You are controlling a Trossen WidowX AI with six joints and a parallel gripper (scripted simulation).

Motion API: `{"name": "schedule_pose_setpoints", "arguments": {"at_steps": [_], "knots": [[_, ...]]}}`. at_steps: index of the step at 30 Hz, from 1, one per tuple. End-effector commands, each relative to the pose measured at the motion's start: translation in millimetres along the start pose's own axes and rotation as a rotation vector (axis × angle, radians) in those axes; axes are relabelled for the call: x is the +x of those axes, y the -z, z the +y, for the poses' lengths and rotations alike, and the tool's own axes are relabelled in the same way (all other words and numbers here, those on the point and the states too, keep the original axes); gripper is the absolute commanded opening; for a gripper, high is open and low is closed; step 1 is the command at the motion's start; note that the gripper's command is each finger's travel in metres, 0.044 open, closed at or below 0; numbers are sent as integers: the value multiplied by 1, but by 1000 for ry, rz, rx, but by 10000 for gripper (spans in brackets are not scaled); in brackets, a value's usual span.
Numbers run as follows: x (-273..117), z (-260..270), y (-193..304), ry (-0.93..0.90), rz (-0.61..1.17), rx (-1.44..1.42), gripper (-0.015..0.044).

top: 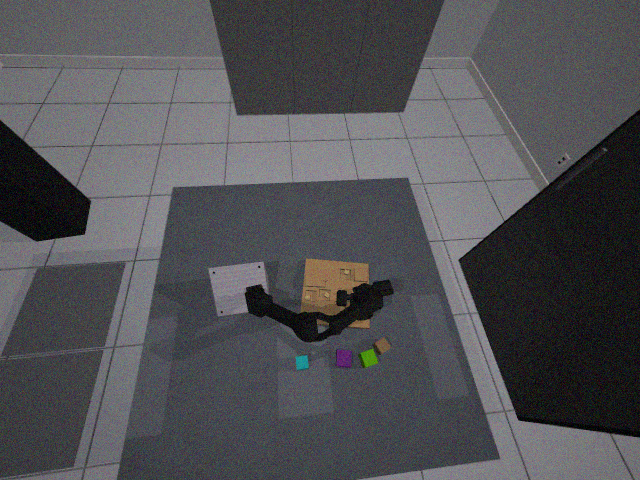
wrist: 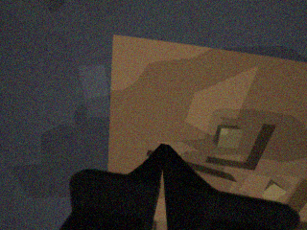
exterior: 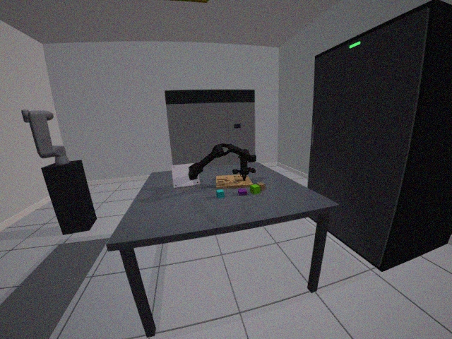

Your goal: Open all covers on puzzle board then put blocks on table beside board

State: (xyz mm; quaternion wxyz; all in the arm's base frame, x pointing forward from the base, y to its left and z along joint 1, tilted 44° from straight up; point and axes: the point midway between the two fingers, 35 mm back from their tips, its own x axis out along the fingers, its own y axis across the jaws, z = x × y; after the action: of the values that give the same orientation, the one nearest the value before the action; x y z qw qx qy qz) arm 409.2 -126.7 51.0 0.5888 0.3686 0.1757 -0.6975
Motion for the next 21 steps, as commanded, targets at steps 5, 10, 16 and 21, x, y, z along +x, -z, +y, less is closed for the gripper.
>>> {"name": "schedule_pose_setpoints", "arguments": {"at_steps": [5,10,16,21], "knots": [[2,4,8,4,-4,1,0],[-4,5,9,4,-3,1,0],[-12,6,10,4,-2,1,0],[-18,6,10,4,-2,1,0]]}}
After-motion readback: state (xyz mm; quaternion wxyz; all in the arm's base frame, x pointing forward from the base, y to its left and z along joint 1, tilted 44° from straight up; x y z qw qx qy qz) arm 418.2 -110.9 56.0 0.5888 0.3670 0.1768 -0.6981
